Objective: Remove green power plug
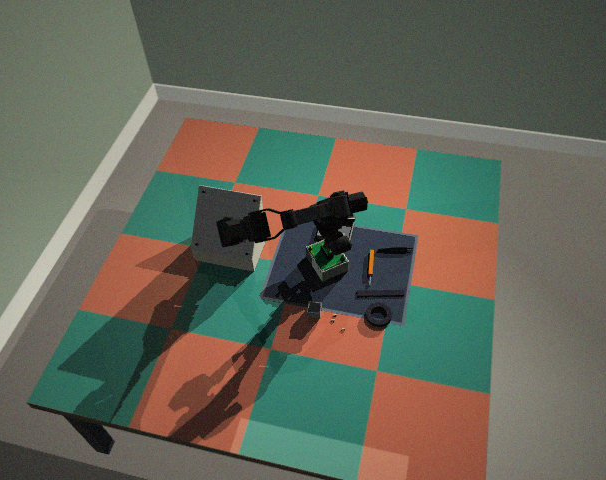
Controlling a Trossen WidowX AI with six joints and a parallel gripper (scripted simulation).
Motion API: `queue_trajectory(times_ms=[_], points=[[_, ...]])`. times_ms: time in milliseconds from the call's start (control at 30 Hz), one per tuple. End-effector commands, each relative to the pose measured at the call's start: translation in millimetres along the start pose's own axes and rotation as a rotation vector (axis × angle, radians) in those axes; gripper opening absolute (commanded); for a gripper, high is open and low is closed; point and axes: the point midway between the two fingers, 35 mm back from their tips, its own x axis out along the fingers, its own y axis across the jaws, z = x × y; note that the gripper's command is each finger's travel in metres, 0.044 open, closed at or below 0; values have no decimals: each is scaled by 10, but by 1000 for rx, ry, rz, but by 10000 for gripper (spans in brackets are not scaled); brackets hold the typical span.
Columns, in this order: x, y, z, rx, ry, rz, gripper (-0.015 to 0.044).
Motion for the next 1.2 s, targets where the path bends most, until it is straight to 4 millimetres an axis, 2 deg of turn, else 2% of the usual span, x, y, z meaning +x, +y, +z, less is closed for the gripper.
queue_trajectory(times_ms=[0,167,300,433,667,800,1167], points=[[-123,44,11,-1,-24,-76,0],[-130,166,12,0,-25,-214,0],[-128,204,12,0,-25,-257,0],[-141,162,12,0,-25,-207,0],[-181,2,10,-1,-24,-19,0],[-197,-29,9,-2,-24,18,0],[-204,185,11,0,-25,-224,0]])
